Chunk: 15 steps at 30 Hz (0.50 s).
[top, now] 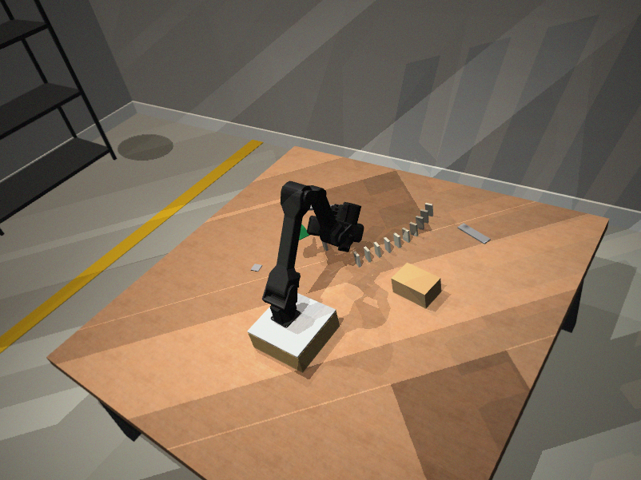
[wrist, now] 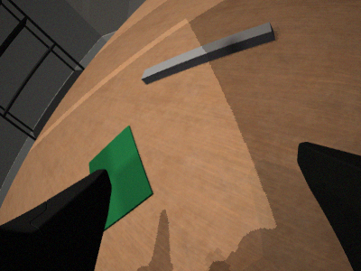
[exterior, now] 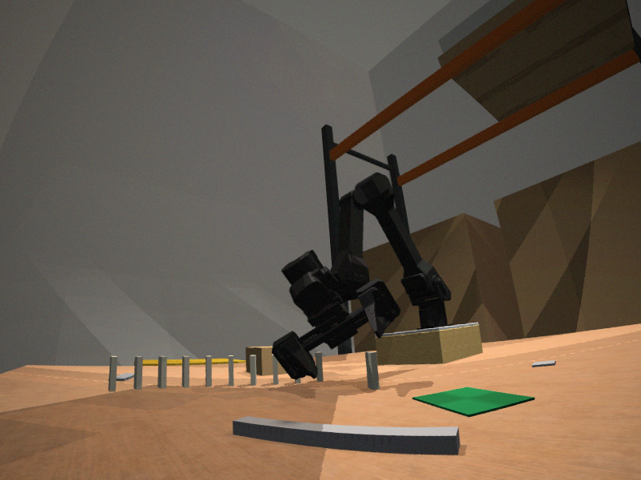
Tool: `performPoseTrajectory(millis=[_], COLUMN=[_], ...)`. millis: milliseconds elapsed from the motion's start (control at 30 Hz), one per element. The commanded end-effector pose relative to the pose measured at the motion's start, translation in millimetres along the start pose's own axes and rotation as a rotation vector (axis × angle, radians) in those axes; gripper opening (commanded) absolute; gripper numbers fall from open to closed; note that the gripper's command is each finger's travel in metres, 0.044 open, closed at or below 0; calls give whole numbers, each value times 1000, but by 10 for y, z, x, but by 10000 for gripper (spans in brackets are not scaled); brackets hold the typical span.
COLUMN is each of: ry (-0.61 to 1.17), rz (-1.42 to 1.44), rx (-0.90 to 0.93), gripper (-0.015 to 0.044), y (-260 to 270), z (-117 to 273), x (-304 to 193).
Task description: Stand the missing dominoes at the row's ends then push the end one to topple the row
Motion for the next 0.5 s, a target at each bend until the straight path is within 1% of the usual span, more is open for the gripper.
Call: performPoseTrajectory(millis=[0,200,400,467], ry=[236,309,393,397], rz=[-464,-607,-721,-750], rx=[-345,-518,-694,-767], gripper=[440,440,440,440], y=[239,433,649,752], z=[-308,-332,-269,-245], x=[496,656,732,810])
Point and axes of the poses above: the point midway between the two fingers, 35 mm back from their tips, its own z axis back along the fingers, its own y axis across the jaws, x = y × z, the point moved 8 cm from there along z, back along the fingers, and after that the axes turned 5 degrees about -z, right-handed, at the moved point
